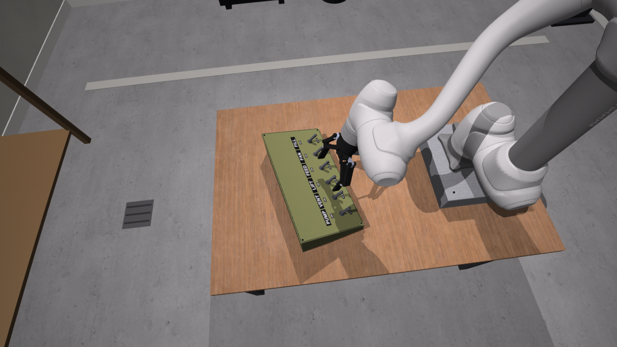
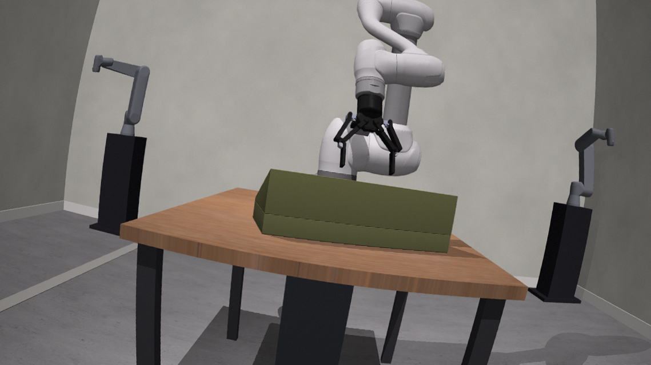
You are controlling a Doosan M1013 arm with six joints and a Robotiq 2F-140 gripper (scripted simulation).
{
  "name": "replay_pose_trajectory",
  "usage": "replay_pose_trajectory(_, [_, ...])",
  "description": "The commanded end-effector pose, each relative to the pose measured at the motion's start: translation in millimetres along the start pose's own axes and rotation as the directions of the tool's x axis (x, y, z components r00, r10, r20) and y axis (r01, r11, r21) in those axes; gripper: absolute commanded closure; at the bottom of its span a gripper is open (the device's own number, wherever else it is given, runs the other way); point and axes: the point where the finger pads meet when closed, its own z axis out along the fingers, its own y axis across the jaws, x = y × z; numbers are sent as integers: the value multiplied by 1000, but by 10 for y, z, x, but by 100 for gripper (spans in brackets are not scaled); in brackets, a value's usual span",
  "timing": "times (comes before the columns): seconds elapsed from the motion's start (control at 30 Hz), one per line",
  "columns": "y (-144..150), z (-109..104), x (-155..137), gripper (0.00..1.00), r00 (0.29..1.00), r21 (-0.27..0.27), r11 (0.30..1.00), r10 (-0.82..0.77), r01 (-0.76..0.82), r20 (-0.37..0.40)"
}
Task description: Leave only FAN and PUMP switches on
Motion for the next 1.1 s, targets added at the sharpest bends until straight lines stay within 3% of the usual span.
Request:
replay_pose_trajectory(0.0, [-38,-4,-5,0,1000,0,1000,0,0,1])
replay_pose_trajectory(0.67, [-609,-4,-5,0,1000,0,1000,0,0,1])
replay_pose_trajectory(1.07, [-686,-4,-5,0,1000,0,1000,0,0,1])
